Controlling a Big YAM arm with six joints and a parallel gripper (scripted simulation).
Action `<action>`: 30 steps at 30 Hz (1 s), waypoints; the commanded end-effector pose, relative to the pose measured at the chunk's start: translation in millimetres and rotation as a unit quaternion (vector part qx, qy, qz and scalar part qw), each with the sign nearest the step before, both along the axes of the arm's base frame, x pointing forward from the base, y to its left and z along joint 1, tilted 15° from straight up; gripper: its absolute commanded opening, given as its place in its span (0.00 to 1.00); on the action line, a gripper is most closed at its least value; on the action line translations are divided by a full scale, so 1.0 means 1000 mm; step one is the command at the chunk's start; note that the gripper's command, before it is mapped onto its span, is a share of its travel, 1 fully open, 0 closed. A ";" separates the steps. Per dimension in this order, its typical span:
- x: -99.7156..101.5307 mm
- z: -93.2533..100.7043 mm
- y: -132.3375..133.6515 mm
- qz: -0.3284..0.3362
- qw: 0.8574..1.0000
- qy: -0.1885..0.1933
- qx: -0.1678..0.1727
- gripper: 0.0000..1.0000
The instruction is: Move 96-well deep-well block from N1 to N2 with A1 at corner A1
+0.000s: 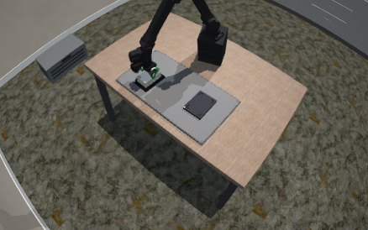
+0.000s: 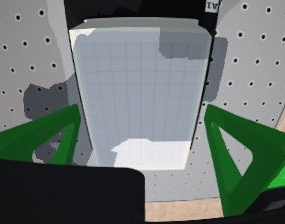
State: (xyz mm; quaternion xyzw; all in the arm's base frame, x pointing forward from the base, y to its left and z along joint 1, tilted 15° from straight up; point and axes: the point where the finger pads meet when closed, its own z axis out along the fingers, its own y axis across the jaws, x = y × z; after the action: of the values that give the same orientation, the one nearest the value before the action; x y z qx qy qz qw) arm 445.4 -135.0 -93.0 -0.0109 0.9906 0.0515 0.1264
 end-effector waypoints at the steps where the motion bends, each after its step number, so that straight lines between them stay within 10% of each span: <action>1: 0.017 -0.005 0.000 0.000 1.000 -0.010 -0.004 1.00; 30: 0.011 -0.038 0.006 -0.001 1.000 0.005 0.001 1.00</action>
State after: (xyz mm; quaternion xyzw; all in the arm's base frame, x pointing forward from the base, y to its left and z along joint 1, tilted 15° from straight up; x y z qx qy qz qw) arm 453.9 -131.4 -125.2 -0.0114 0.9906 0.0518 0.1259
